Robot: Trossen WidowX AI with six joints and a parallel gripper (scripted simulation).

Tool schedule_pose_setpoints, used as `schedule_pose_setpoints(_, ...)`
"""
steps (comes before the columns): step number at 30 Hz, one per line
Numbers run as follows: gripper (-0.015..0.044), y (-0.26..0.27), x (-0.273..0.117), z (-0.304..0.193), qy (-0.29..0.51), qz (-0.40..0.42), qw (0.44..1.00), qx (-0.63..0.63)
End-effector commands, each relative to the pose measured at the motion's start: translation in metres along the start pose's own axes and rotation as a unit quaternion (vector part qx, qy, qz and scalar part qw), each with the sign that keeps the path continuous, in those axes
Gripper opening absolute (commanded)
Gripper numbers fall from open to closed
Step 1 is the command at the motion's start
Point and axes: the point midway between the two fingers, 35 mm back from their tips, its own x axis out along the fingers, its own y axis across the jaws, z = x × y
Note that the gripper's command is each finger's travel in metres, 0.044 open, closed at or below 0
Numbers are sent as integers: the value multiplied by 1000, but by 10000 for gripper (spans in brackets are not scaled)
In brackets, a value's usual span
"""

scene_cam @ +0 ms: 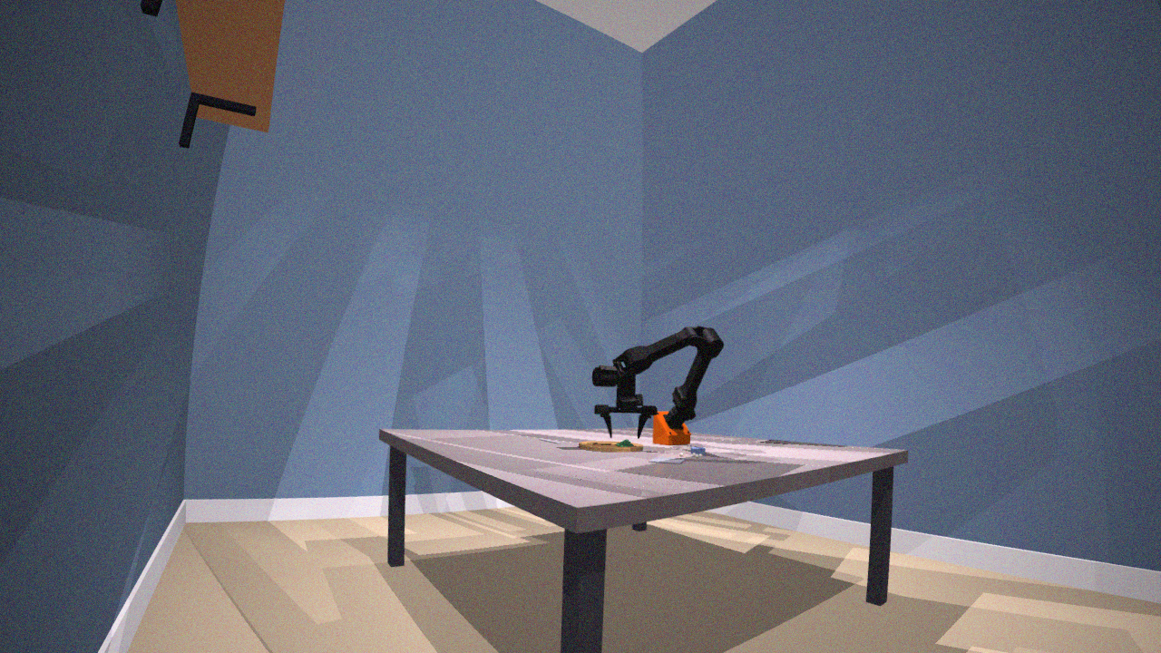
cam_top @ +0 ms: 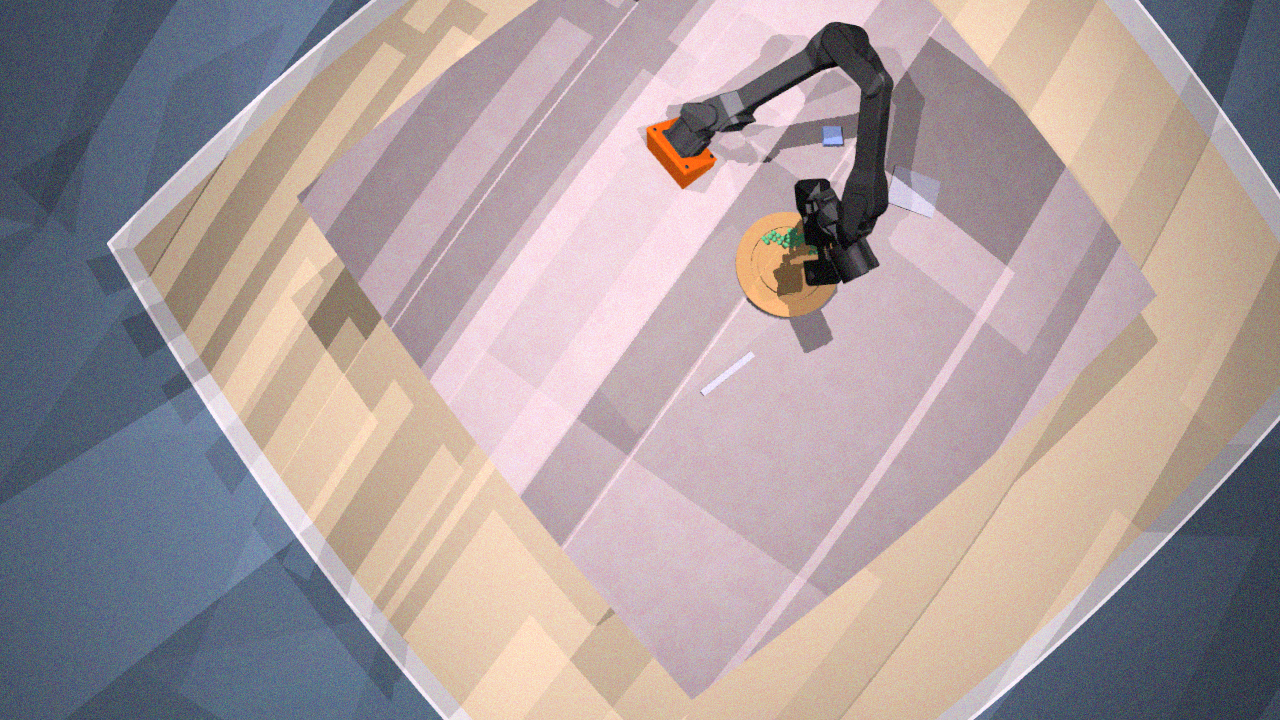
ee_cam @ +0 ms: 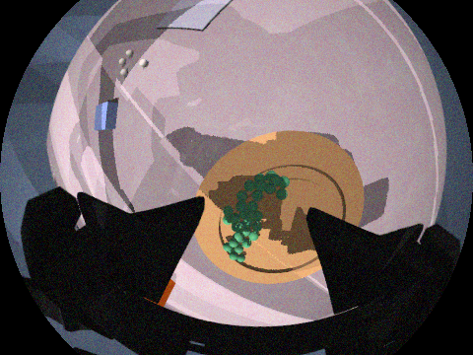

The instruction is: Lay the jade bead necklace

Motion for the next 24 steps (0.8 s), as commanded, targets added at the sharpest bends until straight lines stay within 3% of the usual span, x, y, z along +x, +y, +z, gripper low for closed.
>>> schedule_pose_setpoints(1,256,-11,-9,4,1,-3,992,-129)
schedule_pose_setpoints(6,125,-20,-19,7,1,-3,962,-272)
schedule_pose_setpoints(24,120,-22,-8,8,1,-7,961,-276)
